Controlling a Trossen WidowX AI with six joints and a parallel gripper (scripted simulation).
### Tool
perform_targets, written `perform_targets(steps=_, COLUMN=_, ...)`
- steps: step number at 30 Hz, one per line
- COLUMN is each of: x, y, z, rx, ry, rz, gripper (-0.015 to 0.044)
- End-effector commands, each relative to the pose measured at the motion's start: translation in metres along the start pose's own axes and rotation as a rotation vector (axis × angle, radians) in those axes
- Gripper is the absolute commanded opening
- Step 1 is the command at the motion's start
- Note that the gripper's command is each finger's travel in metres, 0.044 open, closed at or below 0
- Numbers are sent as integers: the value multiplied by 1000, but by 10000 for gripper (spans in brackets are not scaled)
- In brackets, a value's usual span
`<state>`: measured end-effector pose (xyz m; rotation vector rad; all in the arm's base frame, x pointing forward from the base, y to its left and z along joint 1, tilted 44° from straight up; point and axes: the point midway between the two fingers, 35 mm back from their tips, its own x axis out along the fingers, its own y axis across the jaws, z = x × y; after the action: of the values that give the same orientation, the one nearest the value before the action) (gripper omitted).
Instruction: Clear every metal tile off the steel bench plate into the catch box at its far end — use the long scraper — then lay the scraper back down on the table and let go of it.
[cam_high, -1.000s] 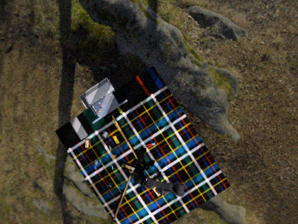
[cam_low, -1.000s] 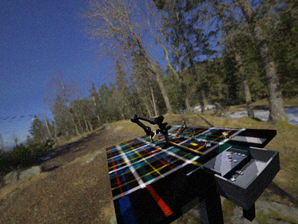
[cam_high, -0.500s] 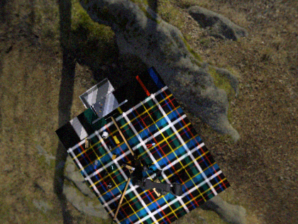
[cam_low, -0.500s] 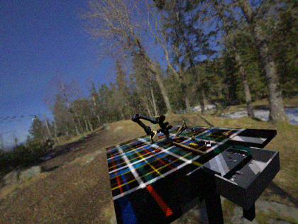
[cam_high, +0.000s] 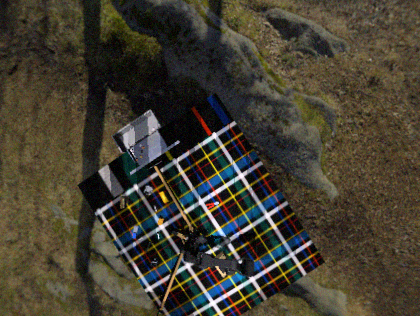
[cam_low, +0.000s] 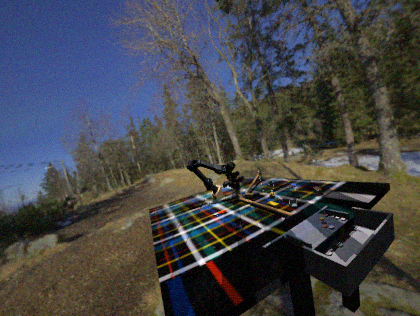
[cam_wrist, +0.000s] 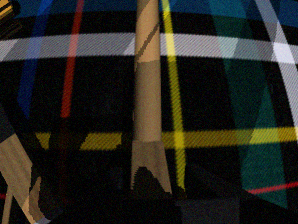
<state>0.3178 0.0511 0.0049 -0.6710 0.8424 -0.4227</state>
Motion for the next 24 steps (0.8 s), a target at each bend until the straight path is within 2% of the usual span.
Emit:
perform_targets(steps=1, x=-2, y=9, z=3, rx=-5, ry=-5, rz=19, gripper=0)
perform_targets(steps=24, x=9, y=14, z=18, rx=-16, ry=-3, rz=31, gripper=0)
